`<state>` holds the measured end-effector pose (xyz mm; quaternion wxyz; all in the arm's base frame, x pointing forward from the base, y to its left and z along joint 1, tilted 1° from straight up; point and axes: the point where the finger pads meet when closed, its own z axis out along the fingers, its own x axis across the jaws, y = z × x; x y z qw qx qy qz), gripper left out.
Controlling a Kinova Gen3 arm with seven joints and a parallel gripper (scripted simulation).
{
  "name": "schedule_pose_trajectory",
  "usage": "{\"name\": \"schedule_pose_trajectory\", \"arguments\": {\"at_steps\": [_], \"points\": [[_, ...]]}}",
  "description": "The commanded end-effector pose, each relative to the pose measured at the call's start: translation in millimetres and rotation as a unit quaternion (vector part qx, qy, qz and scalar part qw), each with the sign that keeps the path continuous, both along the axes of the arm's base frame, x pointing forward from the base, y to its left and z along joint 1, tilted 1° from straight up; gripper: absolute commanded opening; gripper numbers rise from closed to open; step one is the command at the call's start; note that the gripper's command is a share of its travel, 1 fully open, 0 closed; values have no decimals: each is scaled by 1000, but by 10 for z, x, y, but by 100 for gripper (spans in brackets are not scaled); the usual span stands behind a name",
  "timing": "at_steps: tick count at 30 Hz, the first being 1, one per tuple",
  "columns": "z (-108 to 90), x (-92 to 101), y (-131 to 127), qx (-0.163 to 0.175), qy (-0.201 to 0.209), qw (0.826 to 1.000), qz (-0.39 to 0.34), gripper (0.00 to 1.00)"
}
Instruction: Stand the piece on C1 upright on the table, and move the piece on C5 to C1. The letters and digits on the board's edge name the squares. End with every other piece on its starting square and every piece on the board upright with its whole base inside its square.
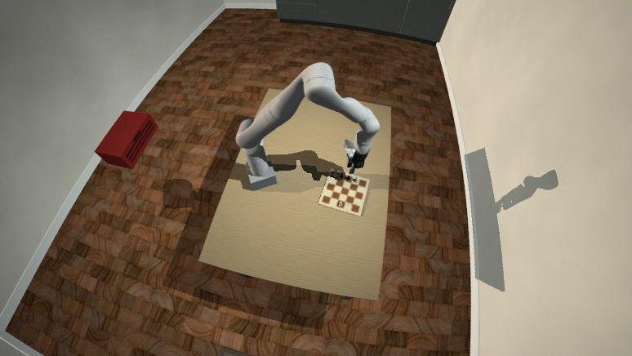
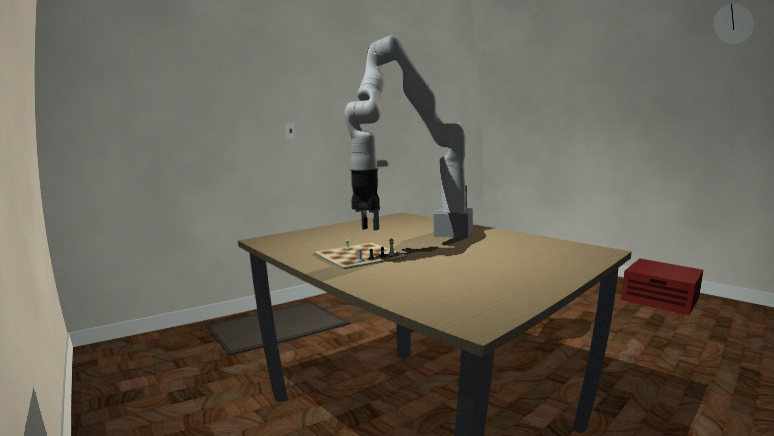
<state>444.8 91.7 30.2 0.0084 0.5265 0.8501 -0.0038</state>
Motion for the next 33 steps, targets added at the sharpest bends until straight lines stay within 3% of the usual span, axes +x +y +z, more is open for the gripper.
{"name": "schedule_pose_trajectory", "arguments": {"at_steps": [1,33], "points": [[-16,0,3,0,0,1000,0,68],[-424,17,-2,0,0,1000,0,68]]}}
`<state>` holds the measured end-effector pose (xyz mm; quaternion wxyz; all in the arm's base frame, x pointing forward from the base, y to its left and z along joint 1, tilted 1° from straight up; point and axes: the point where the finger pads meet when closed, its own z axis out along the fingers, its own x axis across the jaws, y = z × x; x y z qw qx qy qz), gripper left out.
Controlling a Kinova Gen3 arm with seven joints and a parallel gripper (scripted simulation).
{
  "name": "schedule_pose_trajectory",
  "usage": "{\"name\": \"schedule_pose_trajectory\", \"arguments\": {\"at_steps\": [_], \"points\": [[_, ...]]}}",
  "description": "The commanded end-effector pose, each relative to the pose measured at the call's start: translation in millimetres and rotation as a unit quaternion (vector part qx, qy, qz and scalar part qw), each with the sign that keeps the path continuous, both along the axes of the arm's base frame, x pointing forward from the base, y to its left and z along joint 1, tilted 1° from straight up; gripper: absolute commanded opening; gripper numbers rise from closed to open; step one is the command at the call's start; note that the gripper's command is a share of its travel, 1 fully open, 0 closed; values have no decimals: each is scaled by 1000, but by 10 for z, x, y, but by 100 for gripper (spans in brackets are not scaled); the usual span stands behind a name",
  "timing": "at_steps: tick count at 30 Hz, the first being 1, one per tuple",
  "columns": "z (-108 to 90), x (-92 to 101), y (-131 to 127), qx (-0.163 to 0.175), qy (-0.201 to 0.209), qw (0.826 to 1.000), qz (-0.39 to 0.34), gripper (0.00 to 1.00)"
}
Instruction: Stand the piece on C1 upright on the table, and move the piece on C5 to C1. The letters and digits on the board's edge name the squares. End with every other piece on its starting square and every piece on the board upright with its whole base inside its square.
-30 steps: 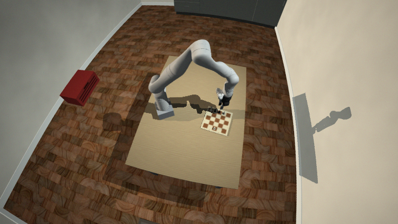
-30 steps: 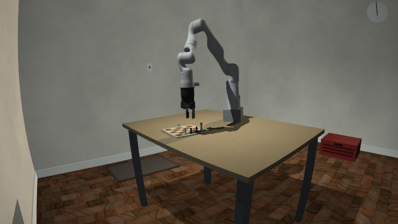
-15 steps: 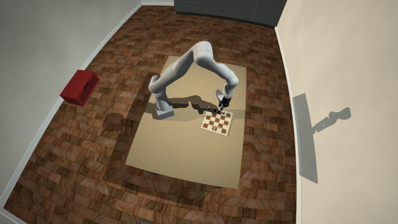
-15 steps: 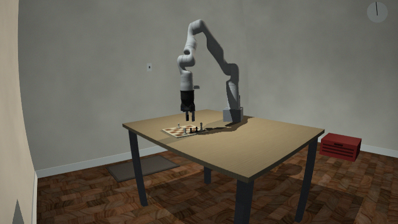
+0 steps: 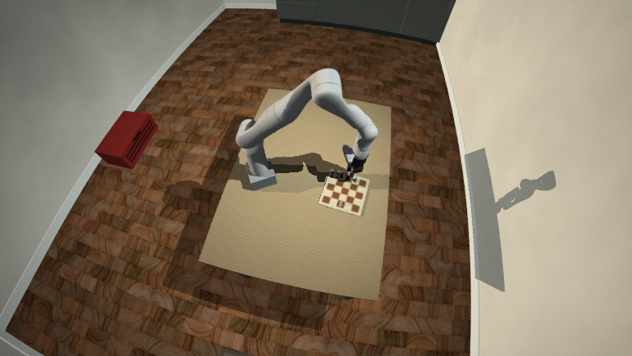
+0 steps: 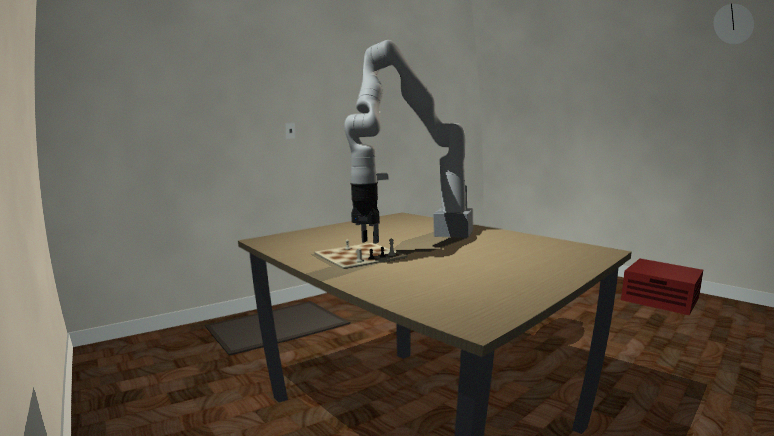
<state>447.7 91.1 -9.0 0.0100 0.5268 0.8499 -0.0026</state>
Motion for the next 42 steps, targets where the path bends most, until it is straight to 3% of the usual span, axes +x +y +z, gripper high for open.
{"name": "schedule_pose_trajectory", "arguments": {"at_steps": [1,42], "points": [[-43,-11,5,0,2,1000,1,68],[-112,-8,4,0,2,1000,1,68]]}}
